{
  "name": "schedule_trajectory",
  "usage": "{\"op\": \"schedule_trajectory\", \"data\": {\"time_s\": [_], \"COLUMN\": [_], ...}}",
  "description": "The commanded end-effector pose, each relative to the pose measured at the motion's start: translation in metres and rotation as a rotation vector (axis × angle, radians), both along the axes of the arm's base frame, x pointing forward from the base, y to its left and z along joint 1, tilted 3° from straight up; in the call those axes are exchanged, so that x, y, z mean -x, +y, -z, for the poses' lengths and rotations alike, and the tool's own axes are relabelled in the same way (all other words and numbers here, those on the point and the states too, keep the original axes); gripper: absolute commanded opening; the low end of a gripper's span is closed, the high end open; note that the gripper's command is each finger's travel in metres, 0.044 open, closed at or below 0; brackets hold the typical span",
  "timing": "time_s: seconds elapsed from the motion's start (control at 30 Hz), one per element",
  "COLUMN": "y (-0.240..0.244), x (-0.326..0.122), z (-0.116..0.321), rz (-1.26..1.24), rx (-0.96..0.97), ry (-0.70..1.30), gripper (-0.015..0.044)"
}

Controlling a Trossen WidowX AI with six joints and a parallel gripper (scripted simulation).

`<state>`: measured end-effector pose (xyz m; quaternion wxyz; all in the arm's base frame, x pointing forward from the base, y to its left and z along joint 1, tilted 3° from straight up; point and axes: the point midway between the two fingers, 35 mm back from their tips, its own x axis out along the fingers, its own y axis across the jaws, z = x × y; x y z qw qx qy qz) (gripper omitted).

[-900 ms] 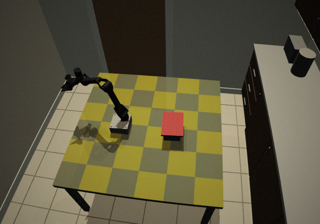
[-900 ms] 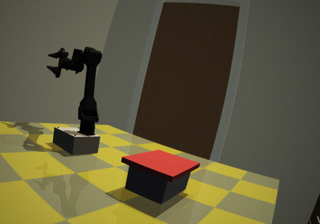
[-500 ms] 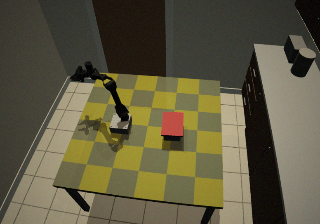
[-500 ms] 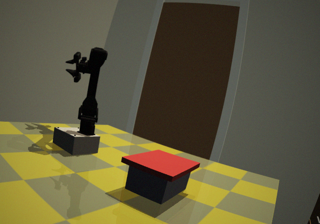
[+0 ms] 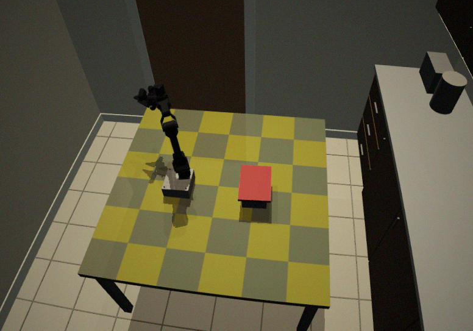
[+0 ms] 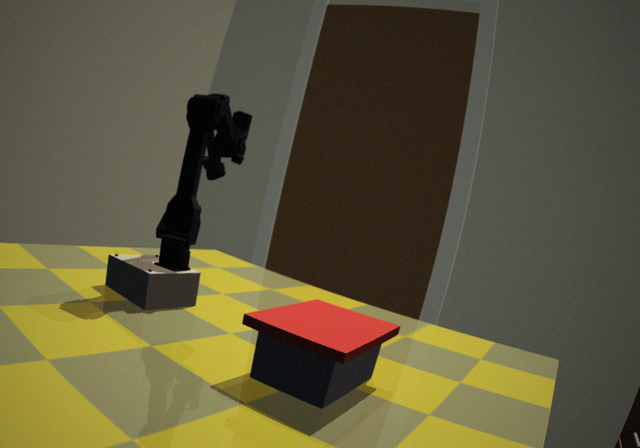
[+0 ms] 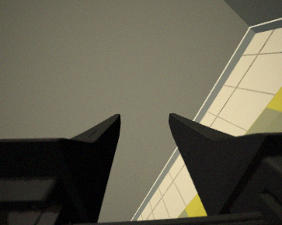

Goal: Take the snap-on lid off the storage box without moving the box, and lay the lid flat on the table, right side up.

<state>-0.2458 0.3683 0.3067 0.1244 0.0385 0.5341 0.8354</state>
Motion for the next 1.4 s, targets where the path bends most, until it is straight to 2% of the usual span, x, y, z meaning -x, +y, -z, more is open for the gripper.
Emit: {"op": "schedule_trajectory", "data": {"time_s": [0.0, 0.07, 0.17, 0.3, 0.4, 0.47, 0.6, 0.73, 0.83, 1.07, 1.17, 1.37], "y": [0.028, 0.038, 0.044, 0.050, 0.046, 0.044, 0.026, -0.005, -0.019, -0.105, -0.125, -0.219], "x": [-0.066, -0.101, -0.127, -0.198, -0.251, -0.263, -0.330, -0.393, -0.415, -0.500, -0.514, -0.552], "z": [0.006, 0.010, 0.014, 0.024, 0.033, 0.035, 0.046, 0.058, 0.063, 0.087, 0.093, 0.116], "rz": [0.214, 0.322, 0.402, 0.619, 0.780, 0.817, 1.031, 1.254, 1.337, 1.727, 1.808, 2.142], "rx": [0.060, 0.092, 0.114, 0.175, 0.221, 0.233, 0.300, 0.369, 0.395, 0.515, 0.540, 0.642], "ry": [-0.007, -0.009, -0.011, -0.010, -0.005, -0.001, 0.023, 0.058, 0.074, 0.171, 0.196, 0.320], "gripper": [0.0235, 0.0235, 0.0235, 0.0235, 0.0235, 0.0235, 0.0235, 0.0235, 0.0235, 0.0235, 0.0235, 0.0235]}}
